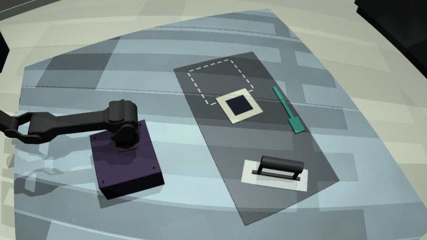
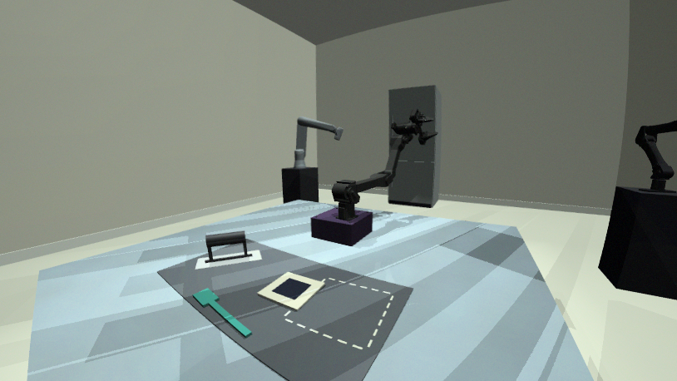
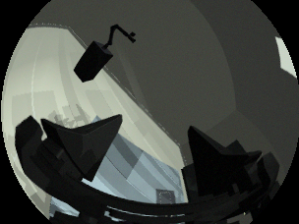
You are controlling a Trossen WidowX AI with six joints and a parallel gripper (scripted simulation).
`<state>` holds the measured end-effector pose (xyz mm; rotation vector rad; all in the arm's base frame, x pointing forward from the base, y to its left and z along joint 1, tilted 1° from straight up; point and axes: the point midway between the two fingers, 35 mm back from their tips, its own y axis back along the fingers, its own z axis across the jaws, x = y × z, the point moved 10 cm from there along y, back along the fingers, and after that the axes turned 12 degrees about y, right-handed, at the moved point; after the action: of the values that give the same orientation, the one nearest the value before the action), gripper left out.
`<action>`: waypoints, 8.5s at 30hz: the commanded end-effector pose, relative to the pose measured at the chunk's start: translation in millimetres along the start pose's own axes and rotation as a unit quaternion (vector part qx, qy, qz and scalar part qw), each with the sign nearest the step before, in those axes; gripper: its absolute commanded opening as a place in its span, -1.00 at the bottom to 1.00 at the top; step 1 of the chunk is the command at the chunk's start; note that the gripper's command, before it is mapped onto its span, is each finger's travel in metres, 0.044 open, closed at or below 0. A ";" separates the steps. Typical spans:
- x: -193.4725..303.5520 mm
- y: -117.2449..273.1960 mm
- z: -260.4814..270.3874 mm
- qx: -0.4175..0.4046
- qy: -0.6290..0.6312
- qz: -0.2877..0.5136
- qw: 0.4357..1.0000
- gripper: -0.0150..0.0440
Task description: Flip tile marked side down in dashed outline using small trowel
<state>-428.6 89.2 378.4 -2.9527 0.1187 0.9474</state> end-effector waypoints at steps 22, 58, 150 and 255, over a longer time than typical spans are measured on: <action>0.0 0.0 0.4 0.000 0.000 0.000 1.000 -0.24; 0.0 0.0 0.7 0.000 0.001 0.000 1.000 -0.15; 270.1 22.5 -462.6 0.448 -0.416 0.044 0.790 0.42; 829.7 213.8 -304.2 0.305 -0.676 0.651 0.162 0.33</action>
<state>402.7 -192.3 142.3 0.2434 2.0532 2.0293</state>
